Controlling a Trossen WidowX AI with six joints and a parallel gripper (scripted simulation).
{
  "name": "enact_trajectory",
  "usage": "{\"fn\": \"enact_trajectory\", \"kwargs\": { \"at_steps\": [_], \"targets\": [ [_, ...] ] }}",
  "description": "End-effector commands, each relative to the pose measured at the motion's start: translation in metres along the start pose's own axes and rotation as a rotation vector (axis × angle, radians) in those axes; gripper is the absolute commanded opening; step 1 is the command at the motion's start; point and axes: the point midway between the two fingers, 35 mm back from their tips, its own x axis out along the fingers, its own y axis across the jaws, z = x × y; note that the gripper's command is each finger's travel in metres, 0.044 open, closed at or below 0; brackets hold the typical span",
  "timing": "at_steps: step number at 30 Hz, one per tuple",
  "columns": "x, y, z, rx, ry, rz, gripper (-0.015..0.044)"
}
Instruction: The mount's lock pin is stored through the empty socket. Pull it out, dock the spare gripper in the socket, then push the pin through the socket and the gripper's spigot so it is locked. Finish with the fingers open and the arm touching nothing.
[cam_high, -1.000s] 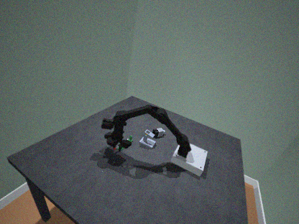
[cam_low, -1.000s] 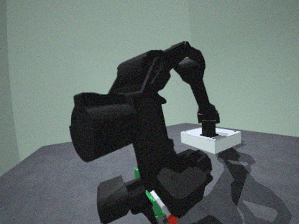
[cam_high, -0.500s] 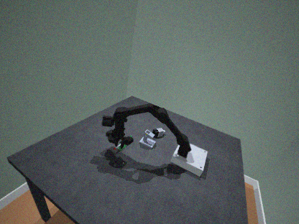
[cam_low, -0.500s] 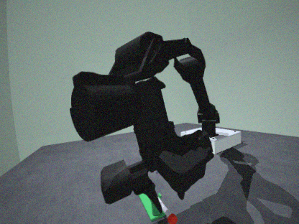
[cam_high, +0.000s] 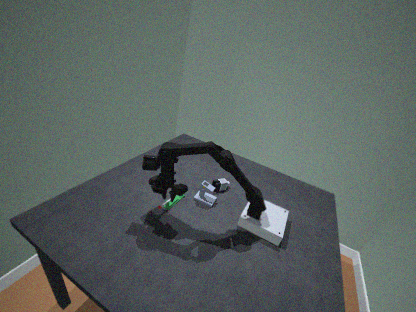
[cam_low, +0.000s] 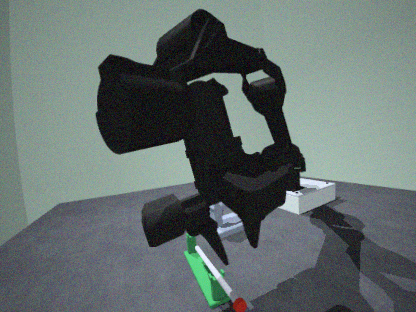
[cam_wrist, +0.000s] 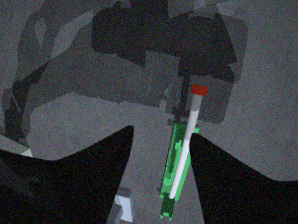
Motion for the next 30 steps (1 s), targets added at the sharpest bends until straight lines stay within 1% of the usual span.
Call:
{"fn": "enact_trajectory", "kwargs": {
  "at_steps": [1, 2, 6, 8, 12, 14, 17, 20, 25, 30],
  "targets": [
    [-0.010, 0.002, 0.001, 0.000, -0.001, -0.001, 0.0200],
    [-0.003, 0.001, 0.000, 0.000, 0.001, 0.002, 0.0226],
    [-0.003, 0.001, 0.000, 0.000, 0.001, 0.002, 0.0331],
    [-0.012, -0.001, -0.006, -0.003, -0.003, -0.023, 0.0279],
    [-0.062, -0.004, -0.044, -0.015, -0.012, -0.162, 0.0180],
    [-0.071, -0.004, -0.052, -0.017, -0.012, -0.187, 0.0180],
    [-0.069, -0.005, -0.052, -0.017, -0.012, -0.187, 0.0180],
    [-0.052, -0.009, -0.052, -0.017, -0.012, -0.187, 0.0180],
    [-0.004, -0.017, -0.055, -0.017, -0.013, -0.187, 0.0180],
    [0.001, -0.018, -0.056, -0.017, -0.013, -0.187, 0.0180]
  ]
}}
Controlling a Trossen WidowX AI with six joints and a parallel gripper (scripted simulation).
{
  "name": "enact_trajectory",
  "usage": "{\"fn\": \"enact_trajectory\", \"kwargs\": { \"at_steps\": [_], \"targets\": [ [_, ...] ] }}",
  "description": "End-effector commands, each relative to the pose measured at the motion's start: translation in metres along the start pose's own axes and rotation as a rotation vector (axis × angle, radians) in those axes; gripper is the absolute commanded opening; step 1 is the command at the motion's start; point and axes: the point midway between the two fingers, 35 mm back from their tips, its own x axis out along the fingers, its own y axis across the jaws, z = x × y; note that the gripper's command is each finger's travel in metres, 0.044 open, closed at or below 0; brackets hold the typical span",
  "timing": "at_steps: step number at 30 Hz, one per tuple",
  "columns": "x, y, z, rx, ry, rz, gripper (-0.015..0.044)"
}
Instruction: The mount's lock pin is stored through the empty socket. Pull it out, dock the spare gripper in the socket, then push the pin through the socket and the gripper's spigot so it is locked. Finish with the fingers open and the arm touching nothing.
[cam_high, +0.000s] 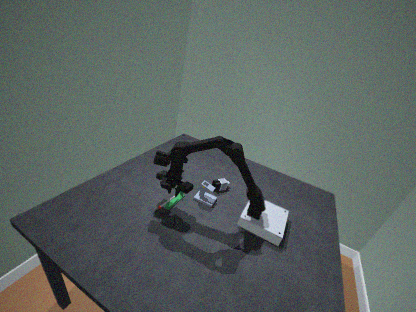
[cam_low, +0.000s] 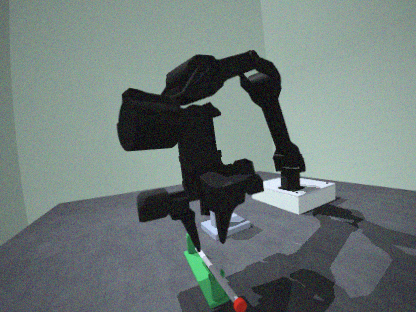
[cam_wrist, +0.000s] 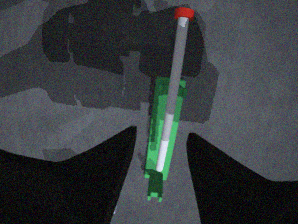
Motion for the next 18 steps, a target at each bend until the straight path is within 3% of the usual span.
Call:
{"fn": "enact_trajectory", "kwargs": {
  "at_steps": [1, 18],
  "targets": [
    [-0.002, -0.003, 0.001, -0.005, -0.005, -0.023, 0.0180],
    [0.026, -0.005, -0.001, -0.005, -0.005, -0.023, 0.0180]
  ]
}}
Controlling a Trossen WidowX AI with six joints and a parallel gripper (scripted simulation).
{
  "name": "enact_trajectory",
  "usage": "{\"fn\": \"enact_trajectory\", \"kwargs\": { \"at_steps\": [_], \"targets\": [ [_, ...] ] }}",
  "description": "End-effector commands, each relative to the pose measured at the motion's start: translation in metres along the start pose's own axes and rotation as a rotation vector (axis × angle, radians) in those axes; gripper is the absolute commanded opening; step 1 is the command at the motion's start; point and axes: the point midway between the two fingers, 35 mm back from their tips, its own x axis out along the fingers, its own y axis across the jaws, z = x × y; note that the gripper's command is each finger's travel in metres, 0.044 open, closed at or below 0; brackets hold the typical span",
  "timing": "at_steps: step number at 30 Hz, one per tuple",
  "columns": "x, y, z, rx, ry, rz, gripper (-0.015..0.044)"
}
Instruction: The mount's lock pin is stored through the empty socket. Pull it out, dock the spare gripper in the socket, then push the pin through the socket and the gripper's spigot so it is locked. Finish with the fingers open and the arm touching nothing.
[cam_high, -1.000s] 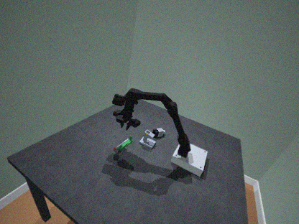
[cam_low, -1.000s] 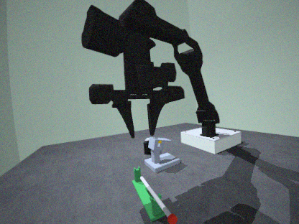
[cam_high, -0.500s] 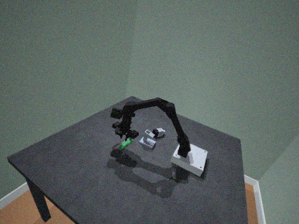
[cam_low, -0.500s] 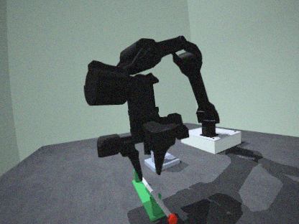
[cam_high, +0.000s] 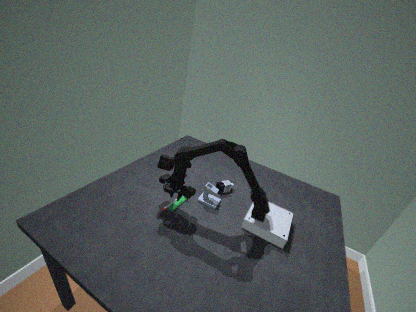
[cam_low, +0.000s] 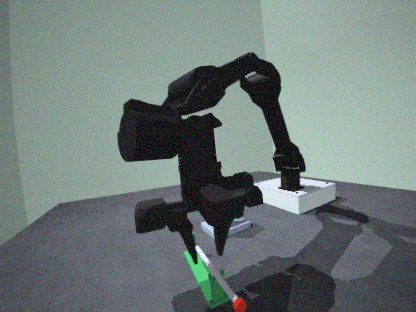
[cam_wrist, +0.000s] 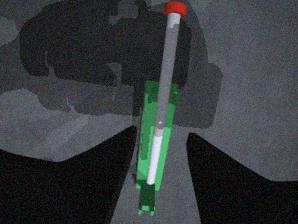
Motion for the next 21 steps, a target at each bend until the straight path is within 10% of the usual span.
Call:
{"fn": "enact_trajectory", "kwargs": {
  "at_steps": [1, 21],
  "targets": [
    [0.008, 0.001, -0.002, -0.002, 0.007, 0.006, 0.0180],
    [0.034, 0.002, -0.004, -0.002, 0.007, 0.006, 0.0180]
  ]
}}
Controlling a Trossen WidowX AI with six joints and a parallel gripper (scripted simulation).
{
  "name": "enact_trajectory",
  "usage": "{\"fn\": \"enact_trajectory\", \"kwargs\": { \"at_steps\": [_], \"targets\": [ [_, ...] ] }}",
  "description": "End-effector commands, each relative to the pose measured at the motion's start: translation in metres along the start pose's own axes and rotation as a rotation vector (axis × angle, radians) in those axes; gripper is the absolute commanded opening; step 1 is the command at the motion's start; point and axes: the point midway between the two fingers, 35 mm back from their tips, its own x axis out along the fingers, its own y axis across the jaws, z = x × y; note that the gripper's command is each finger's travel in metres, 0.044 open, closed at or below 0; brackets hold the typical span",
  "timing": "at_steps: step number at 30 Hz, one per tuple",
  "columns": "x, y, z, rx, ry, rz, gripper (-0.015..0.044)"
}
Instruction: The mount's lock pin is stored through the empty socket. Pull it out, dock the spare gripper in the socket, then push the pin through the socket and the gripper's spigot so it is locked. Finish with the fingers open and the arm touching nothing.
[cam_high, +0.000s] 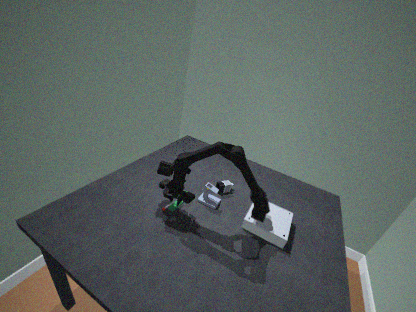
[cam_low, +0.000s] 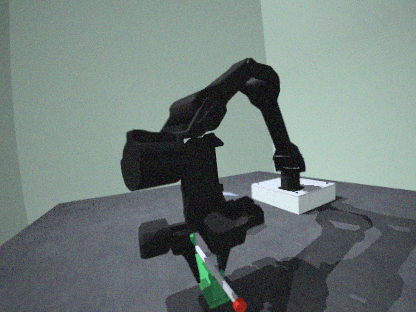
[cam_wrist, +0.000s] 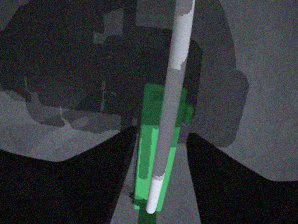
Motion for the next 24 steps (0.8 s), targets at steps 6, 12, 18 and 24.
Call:
{"fn": "enact_trajectory", "kwargs": {
  "at_steps": [6, 12, 18, 24],
  "targets": [
    [0.003, 0.001, -0.001, -0.002, 0.006, 0.002, 0.0075],
    [0.003, 0.001, -0.001, -0.002, 0.006, 0.002, 0.0000],
    [0.001, 0.001, -0.001, -0.002, 0.005, 0.002, 0.0000],
    [-0.009, 0.003, 0.000, 0.000, 0.005, 0.010, 0.0000]
  ]
}}
